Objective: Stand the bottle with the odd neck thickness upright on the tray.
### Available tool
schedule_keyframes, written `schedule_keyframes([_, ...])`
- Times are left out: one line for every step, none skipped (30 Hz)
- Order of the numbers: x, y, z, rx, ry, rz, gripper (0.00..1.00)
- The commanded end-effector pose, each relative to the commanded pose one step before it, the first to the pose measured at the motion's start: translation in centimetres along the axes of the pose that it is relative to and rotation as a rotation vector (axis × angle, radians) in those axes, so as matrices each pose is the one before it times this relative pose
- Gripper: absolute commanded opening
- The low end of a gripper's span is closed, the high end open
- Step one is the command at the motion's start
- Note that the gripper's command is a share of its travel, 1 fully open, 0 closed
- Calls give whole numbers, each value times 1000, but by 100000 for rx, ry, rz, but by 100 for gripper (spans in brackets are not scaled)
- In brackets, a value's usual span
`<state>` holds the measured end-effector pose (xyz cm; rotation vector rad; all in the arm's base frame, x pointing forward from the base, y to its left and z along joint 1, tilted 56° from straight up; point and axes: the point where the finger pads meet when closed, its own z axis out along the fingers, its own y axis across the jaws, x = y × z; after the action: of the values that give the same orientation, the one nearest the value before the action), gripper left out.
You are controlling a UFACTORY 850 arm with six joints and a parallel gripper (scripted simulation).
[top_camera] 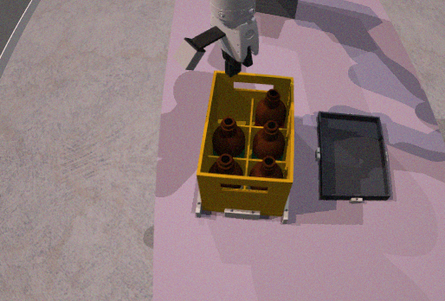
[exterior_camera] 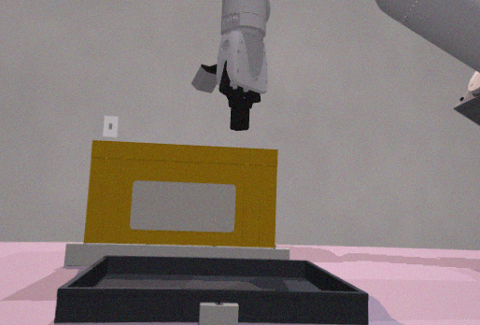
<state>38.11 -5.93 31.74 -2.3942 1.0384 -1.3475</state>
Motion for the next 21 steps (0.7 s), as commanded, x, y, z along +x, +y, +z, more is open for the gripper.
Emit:
schedule_keyframes([23, -17, -8, 38, 51, 4, 0])
schedule_keyframes([0, 0, 0, 0, 0, 0, 0])
schedule_keyframes([0, 0, 0, 0, 0, 0, 0])
schedule_keyframes([0, 0, 0, 0, 0, 0, 0])
schedule_keyframes([0, 0, 0, 0, 0, 0, 0])
schedule_keyframes([-10, -19, 3, 26, 1, 8, 0])
schedule_keyframes([-61, -116, 20, 161, 8, 51, 0])
schedule_keyframes([-148, -274, 46, 369, 19, 118, 0])
schedule_keyframes([-255, -449, 74, 573, 33, 190, 0])
schedule_keyframes([-373, -605, 95, 701, 46, 247, 0])
schedule_keyframes([-490, -714, 102, 702, 56, 270, 0])
schedule_keyframes([-598, -758, 93, 561, 56, 245, 0])
schedule_keyframes([0, 0, 0, 0, 0, 0, 0])
schedule_keyframes([0, 0, 0, 0, 0, 0, 0])
schedule_keyframes([-685, -737, 67, 300, 44, 169, 0])
schedule_keyframes([-741, -662, 29, -24, 21, 53, 0])
schedule_keyframes([-755, -550, -13, -339, -10, -81, 0])
schedule_keyframes([-721, -424, -50, -578, -40, -202, 0])
schedule_keyframes([-641, -303, -74, -695, -61, -278, 0])
schedule_keyframes([-521, -200, -79, -676, -67, -293, 0])
schedule_keyframes([-375, -120, -67, -543, -58, -248, 0])
